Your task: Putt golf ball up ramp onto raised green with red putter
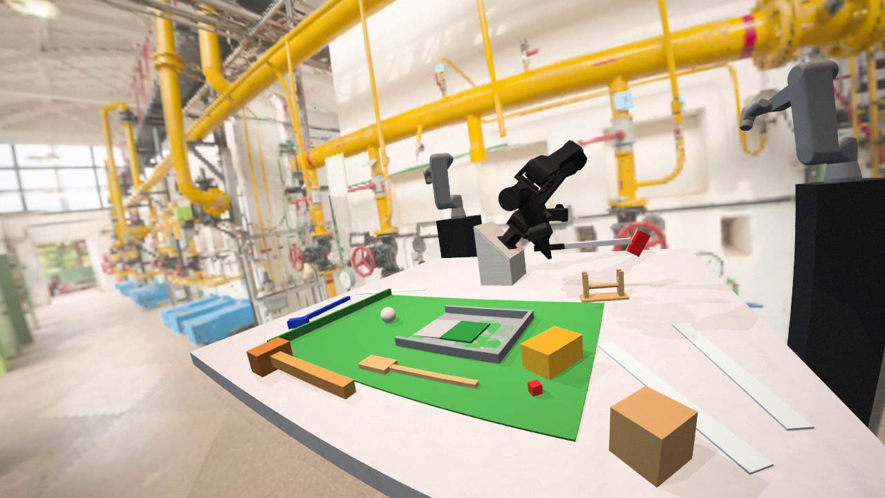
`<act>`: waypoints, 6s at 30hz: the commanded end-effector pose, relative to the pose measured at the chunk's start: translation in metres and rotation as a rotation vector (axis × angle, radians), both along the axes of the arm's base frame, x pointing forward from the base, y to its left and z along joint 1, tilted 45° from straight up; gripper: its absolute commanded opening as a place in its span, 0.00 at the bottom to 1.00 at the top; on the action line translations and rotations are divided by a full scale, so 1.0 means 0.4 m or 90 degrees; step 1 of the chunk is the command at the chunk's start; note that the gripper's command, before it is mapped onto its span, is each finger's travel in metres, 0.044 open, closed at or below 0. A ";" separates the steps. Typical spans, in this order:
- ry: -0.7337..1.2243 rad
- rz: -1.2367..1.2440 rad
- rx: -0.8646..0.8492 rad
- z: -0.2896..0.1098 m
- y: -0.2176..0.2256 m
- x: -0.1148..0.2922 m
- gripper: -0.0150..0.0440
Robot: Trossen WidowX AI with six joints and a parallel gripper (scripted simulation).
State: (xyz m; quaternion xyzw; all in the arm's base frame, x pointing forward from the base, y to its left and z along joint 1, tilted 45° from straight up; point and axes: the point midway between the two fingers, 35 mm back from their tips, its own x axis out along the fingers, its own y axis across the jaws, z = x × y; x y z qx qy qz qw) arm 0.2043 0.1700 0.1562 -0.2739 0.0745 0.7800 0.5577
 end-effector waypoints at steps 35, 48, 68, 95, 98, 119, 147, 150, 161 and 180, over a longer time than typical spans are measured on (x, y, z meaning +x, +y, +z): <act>0.337 -0.360 -0.201 -0.271 -0.331 0.270 0.25; 0.496 -0.501 -0.252 -0.395 -0.474 0.292 0.25; 0.725 -0.677 -0.303 -0.609 -0.708 0.251 0.25; 0.844 -0.752 -0.319 -0.794 -0.736 0.175 0.25; 0.844 -0.752 -0.319 -0.797 -0.734 0.175 0.25; 0.845 -0.751 -0.318 -0.848 -0.684 0.166 0.25; 0.848 -0.752 -0.320 -0.895 -0.732 0.174 0.25; 0.847 -0.752 -0.320 -0.880 -0.719 0.176 0.25; 0.849 -0.748 -0.316 -0.665 -0.494 0.128 0.25; 0.849 -0.749 -0.318 -0.555 -0.596 0.146 0.25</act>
